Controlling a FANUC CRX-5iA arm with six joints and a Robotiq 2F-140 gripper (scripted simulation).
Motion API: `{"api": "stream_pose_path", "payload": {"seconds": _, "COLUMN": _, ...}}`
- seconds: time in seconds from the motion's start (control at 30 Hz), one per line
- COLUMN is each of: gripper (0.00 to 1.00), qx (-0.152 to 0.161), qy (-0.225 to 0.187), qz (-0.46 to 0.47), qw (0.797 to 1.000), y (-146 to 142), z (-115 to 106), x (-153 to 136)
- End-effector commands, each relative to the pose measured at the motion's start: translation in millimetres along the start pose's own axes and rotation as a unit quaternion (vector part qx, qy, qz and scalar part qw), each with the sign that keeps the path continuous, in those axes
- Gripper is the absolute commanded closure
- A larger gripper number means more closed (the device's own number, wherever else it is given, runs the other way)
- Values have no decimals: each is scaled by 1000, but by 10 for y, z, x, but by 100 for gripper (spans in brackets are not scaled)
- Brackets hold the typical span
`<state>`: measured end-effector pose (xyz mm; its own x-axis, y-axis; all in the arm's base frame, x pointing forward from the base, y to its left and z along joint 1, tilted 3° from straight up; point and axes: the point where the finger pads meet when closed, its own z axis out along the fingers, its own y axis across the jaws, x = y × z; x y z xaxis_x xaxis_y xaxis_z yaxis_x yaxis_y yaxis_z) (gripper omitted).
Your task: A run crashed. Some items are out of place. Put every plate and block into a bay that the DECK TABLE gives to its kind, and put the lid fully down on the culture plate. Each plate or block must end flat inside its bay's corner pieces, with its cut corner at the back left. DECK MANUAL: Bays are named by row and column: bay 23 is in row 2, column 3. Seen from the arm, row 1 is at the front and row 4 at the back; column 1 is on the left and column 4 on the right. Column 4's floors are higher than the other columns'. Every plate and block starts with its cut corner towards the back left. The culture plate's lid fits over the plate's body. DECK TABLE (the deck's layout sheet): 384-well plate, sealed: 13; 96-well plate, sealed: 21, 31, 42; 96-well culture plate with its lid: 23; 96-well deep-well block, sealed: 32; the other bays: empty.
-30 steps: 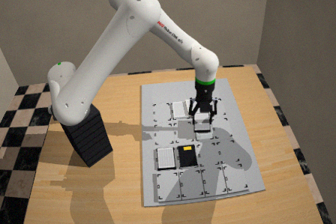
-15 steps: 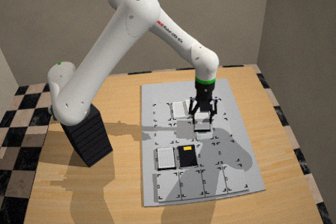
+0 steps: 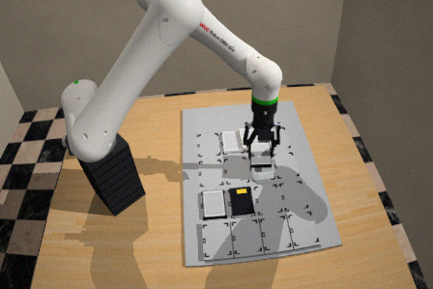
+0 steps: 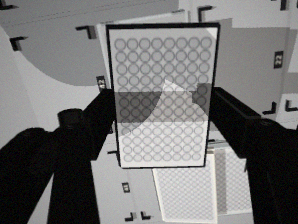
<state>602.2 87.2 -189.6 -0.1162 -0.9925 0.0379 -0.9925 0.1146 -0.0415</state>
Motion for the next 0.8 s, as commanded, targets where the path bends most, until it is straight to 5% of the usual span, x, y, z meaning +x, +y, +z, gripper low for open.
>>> {"api": "stream_pose_path", "payload": {"seconds": 0.0, "gripper": 90, "qx": 1, "qy": 0, "qz": 0, "qw": 1000, "y": -10, "z": -12, "x": -3}}
{"api": "stream_pose_path", "payload": {"seconds": 0.13, "gripper": 90, "qx": 1, "qy": 0, "qz": -61, "qw": 998, "y": -116, "z": -9, "x": -7}}
{"api": "stream_pose_path", "payload": {"seconds": 0.77, "gripper": 90, "qx": 1, "qy": 0, "qz": -61, "qw": 998, "y": -570, "z": -8, "x": -20}}
